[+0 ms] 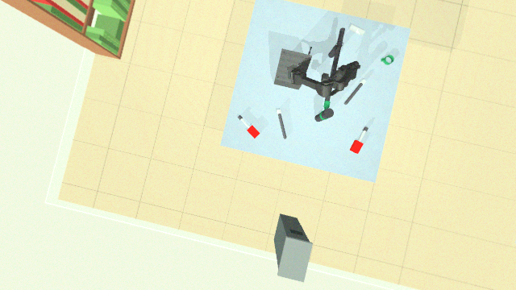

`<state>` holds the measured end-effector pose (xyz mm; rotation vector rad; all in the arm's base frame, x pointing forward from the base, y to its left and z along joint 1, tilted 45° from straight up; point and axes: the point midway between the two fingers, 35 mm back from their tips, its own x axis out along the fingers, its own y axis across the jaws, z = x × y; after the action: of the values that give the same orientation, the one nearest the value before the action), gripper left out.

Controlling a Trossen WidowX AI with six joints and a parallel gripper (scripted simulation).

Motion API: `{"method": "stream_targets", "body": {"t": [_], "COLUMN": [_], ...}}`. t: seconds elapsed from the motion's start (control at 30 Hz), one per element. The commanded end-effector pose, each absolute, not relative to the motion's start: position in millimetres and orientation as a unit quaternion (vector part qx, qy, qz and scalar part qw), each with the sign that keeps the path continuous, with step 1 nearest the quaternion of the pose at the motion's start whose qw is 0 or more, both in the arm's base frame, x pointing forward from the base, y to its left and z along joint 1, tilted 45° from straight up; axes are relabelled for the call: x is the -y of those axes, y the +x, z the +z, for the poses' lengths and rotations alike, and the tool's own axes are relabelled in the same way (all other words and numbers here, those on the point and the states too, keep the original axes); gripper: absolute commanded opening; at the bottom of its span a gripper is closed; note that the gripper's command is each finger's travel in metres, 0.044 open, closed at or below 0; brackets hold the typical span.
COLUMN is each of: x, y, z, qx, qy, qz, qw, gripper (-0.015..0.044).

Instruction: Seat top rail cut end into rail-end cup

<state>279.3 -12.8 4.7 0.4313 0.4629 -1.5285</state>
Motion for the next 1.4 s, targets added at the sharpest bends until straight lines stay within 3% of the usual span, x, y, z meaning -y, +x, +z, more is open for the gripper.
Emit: {"method": "stream_targets", "body": {"t": [0.0, 1.37], "x": [13.8, 15.0], "y": [281.3, 280.9], "z": [9.3, 9.1], "qx": [-0.203, -0.21], "qy": [0.187, 0.194], "qz": [-0.678, -0.682], "qw": [0.681, 0.673], "gripper": [0.0, 0.0]}}
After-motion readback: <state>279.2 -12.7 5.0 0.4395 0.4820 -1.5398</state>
